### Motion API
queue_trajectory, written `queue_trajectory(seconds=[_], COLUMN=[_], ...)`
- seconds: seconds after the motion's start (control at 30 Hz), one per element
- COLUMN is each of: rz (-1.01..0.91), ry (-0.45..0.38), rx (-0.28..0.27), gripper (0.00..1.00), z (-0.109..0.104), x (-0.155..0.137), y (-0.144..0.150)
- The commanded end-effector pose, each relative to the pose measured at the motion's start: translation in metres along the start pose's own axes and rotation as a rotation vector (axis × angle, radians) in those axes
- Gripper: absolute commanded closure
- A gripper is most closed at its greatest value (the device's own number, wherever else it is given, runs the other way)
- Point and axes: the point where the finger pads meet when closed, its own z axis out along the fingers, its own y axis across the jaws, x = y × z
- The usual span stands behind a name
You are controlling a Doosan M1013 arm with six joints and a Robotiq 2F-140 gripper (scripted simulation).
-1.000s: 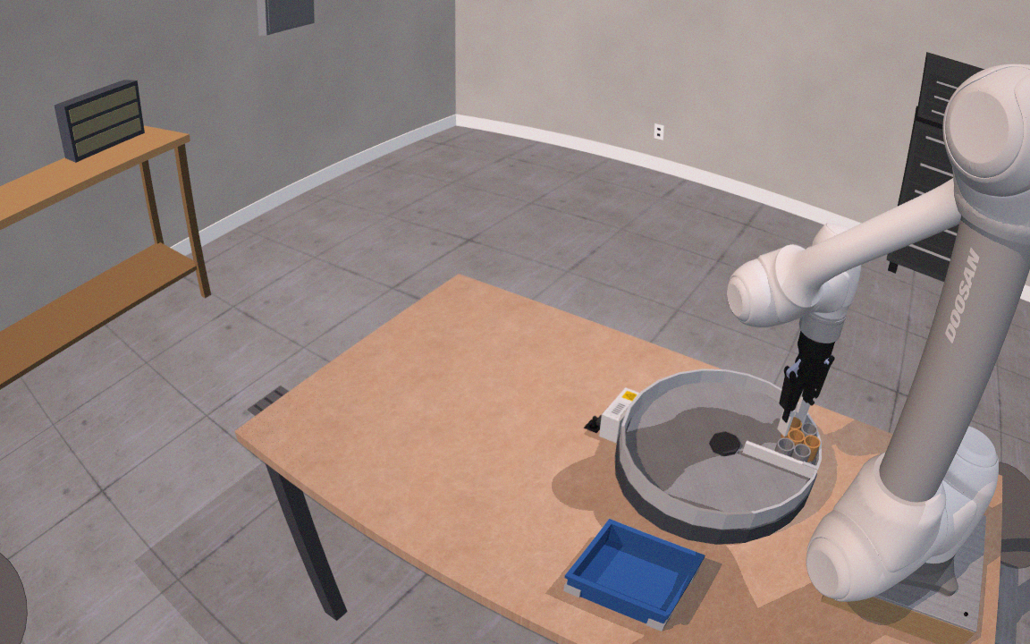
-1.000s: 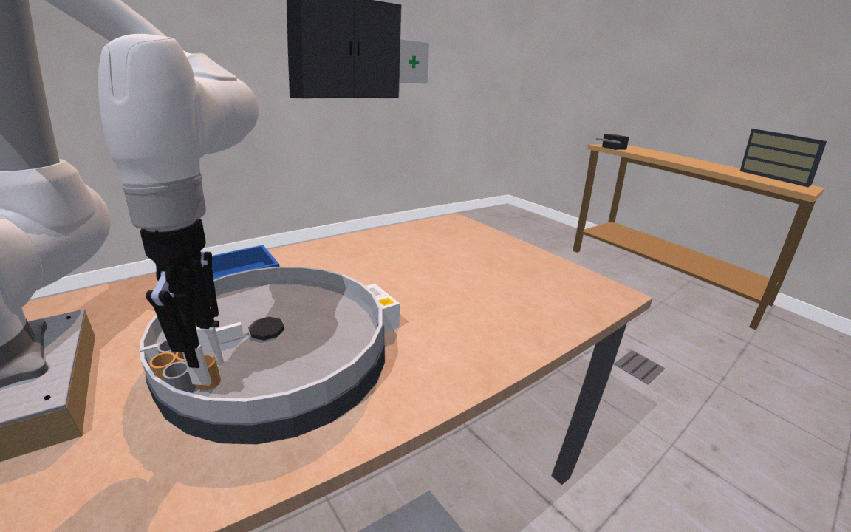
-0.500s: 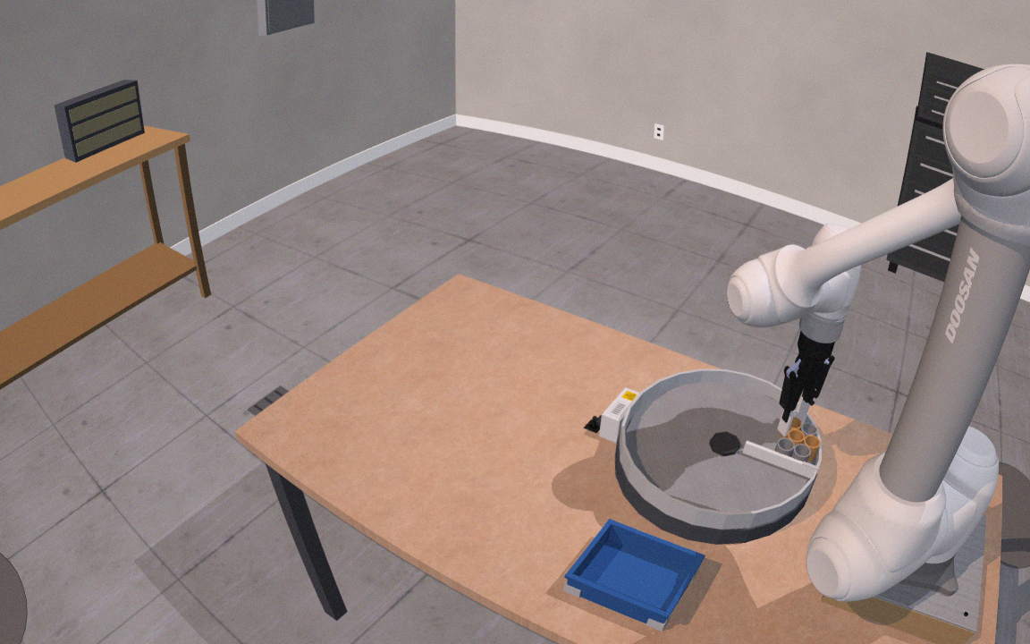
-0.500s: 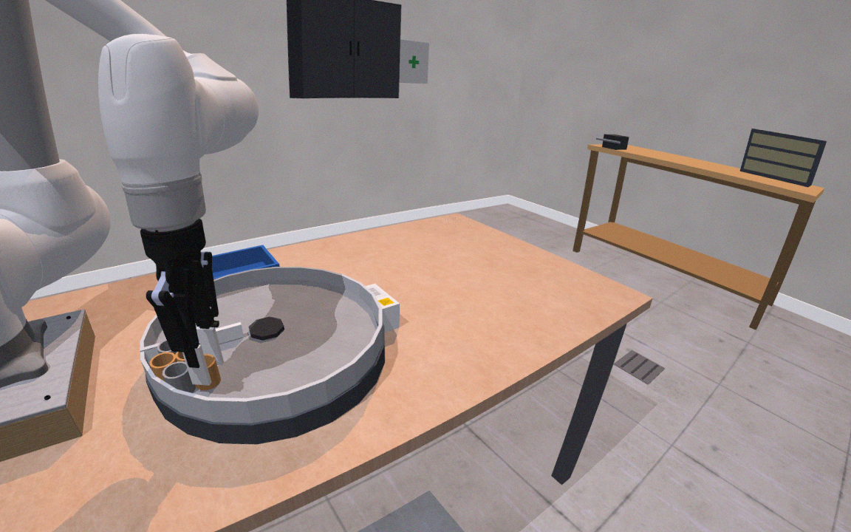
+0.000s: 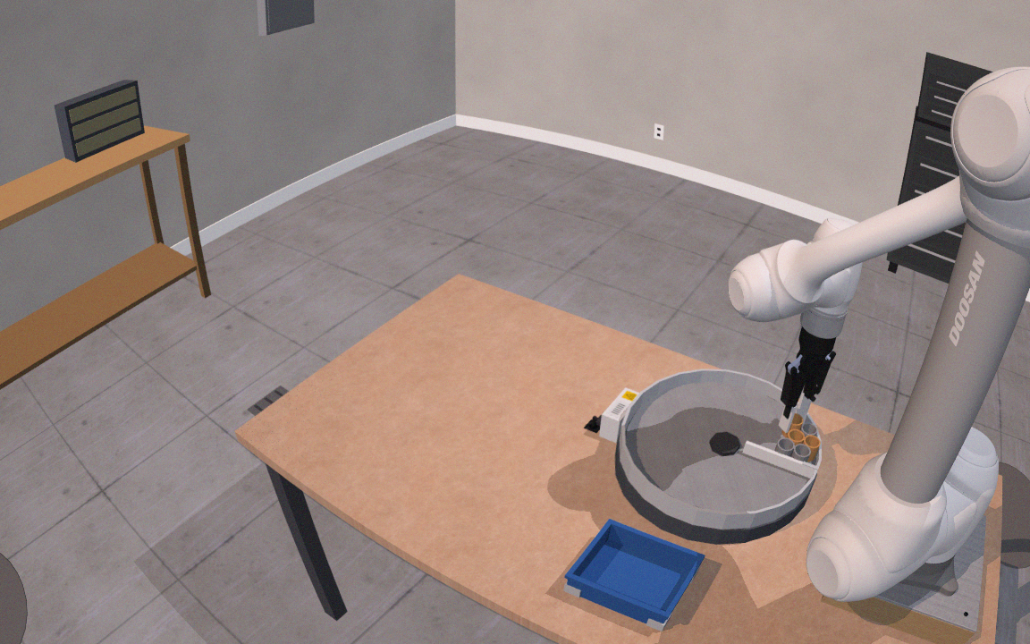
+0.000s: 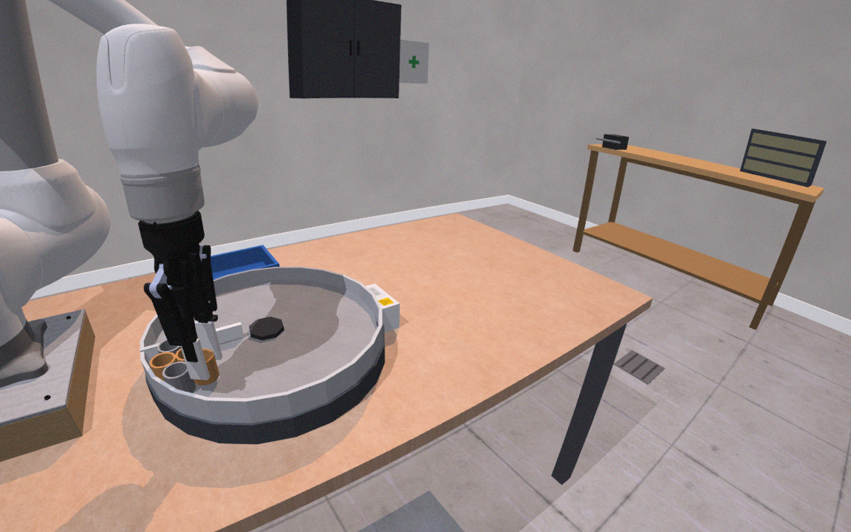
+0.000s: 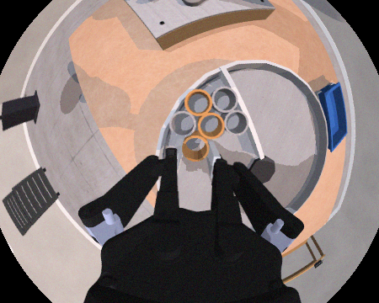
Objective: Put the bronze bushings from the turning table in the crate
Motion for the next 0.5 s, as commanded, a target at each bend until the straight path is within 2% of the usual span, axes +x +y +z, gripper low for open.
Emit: queue_trajectory(seconds=[0.0, 0.27, 0.47], rz=[0.000, 0.000, 0.000], ry=[0.000, 0.000, 0.000], rx=[0.000, 0.000, 0.000], gripper=[1.00, 1.00, 1.00], z=[-0.012, -0.048, -0.057], x=[0.000, 0.000, 0.000], y=[0.000, 0.000, 0.000])
